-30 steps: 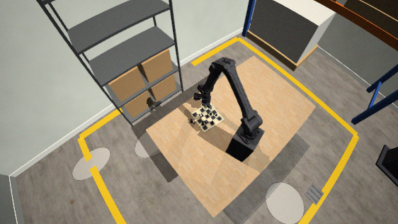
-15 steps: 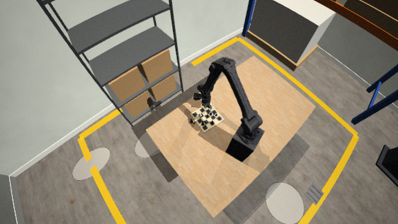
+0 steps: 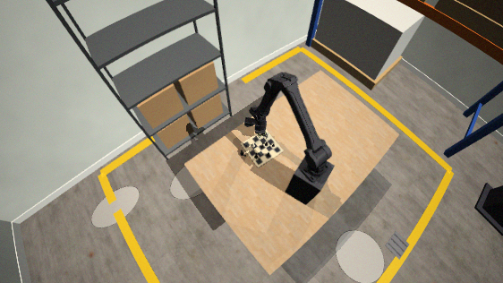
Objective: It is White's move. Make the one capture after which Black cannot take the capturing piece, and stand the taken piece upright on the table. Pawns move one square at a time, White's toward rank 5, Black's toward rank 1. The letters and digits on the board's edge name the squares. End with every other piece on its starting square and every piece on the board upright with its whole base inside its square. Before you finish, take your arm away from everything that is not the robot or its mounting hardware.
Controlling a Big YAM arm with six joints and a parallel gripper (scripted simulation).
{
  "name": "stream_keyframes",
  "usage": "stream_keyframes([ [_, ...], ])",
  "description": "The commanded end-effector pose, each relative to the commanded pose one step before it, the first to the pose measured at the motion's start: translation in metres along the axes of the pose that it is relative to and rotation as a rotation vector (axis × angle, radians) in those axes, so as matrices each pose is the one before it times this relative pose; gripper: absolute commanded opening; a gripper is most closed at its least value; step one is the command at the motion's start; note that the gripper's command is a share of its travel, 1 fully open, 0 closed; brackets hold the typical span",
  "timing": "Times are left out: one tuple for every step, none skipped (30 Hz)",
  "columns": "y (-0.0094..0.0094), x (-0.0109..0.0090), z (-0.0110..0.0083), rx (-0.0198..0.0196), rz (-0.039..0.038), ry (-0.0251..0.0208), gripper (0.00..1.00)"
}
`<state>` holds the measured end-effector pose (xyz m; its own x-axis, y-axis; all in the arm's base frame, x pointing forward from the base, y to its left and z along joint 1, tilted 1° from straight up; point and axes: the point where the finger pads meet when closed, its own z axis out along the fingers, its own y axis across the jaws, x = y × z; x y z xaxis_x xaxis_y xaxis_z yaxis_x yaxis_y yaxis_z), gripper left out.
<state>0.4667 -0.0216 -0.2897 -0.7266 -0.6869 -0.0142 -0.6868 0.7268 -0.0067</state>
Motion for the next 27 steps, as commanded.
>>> stream_keyframes([
  [-0.01269,-0.00981,-0.00747,0.02004,-0.00843,-0.02078,0.36],
  [0.0,0.0,0.0,0.0,0.0,0.0,0.36],
  [0.0,0.0,0.0,0.0,0.0,0.0,0.36],
  [0.0,0.0,0.0,0.0,0.0,0.0,0.36],
  [0.0,0.0,0.0,0.0,0.0,0.0,0.36],
  [0.0,0.0,0.0,0.0,0.0,0.0,0.36],
  [0.00003,0.00003,0.0001,-0.00006,0.0,0.00006,0.36],
  [0.00018,0.00017,0.00064,-0.00043,0.0,0.0004,0.36],
  [0.00046,0.00044,0.00163,-0.00108,0.00001,0.00102,0.36],
  [0.00085,0.00081,0.00294,-0.00196,0.00002,0.00184,0.36],
  [0.00089,0.00085,0.00391,-0.00202,0.00002,0.00189,0.36],
  [-0.00109,-0.00105,0.00061,0.00344,-0.00003,-0.00323,0.36],
  [-0.0008,-0.00077,0.00092,0.00344,-0.00003,-0.00323,0.36],
  [-0.00009,-0.00012,0.00113,0.00064,-0.00001,-0.00061,0.36],
  [0.0001,0.00005,0.00132,-0.00007,0.0,0.00007,0.36],
  [0.00011,0.00006,0.0015,-0.00008,0.0,0.00007,0.36],
  [0.00012,0.00007,0.00166,-0.00009,0.0,0.00008,0.36],
  [0.0,0.0,0.0,0.0,0.0,0.0,0.36],
  [0.0,0.0,0.0,0.0,0.0,0.0,0.36],
  [0.00551,0.00514,0.00288,-0.00885,0.00008,0.00831,0.36],
  [-0.0045,-0.00429,0.00088,0.00742,-0.00007,-0.00698,0.36],
  [-0.00062,-0.00063,0.00181,0.00112,-0.00001,-0.00106,0.36],
  [0.00014,0.00007,0.002,-0.00011,0.0,0.00009,0.36],
  [0.00014,0.00008,0.002,-0.00011,0.0,0.00009,0.36],
  [0.00013,0.00007,0.00196,-0.0001,0.0,0.00009,0.36],
  [0.00013,0.00007,0.00189,-0.0001,0.0,0.00009,0.36],
  [0.00012,0.00007,0.00179,-0.00009,0.0,0.00008,0.36],
])
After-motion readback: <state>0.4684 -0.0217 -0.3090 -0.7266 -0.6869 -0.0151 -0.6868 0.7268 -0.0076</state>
